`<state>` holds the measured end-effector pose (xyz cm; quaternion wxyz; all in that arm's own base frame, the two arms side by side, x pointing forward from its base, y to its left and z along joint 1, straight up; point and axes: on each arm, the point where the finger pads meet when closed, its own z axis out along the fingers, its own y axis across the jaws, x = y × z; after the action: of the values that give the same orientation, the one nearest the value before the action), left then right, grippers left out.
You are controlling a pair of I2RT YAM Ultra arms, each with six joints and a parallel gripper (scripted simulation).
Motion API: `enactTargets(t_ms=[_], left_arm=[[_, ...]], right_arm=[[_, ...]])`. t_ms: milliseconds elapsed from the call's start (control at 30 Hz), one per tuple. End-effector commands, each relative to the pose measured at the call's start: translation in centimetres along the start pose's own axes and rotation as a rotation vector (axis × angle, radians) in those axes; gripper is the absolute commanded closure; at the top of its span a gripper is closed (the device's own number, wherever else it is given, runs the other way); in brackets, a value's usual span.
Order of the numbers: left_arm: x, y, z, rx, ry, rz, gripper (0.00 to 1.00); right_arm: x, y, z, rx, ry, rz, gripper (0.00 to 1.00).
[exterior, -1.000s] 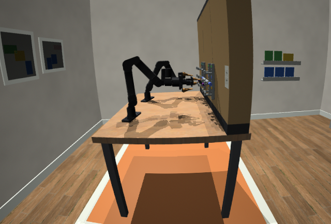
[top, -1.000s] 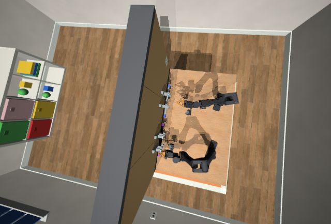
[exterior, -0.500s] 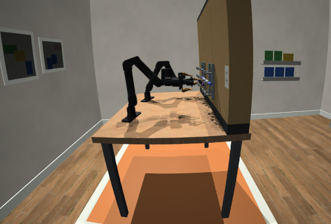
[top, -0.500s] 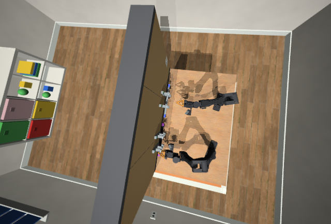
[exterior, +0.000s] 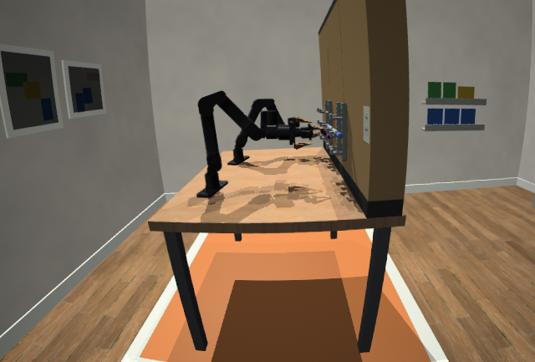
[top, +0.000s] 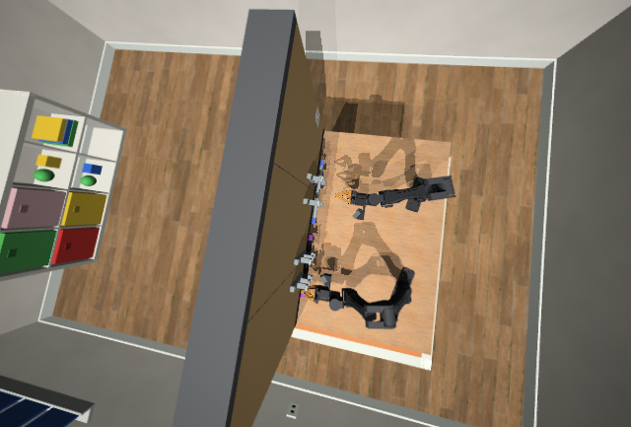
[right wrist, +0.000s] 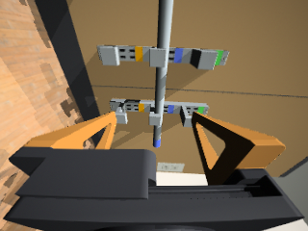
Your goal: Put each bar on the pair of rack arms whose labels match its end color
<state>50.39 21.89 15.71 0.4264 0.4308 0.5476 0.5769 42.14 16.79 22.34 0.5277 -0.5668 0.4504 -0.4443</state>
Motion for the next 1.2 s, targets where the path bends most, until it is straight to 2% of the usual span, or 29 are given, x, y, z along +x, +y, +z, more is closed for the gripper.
enactTargets(t_ms=[0,767,1167], left_arm=[[-0.48,-1.25,-0.17,0.029,-0.005,-0.030,1.00],[-0.49,-1.65,-0.18,0.029,-0.005,-0.030,1.00],[-0.49,-1.64,-0.18,0.029,-0.005,-0.030,0.73]], right_arm=[[0.57,-1.74,-0.49,0.048,0.006,0.028,0.00],[0.57,-1.74,-0.49,0.048,0.006,0.028,0.00],[0.57,-1.74,-0.49,0.048,0.006,0.028,0.00]])
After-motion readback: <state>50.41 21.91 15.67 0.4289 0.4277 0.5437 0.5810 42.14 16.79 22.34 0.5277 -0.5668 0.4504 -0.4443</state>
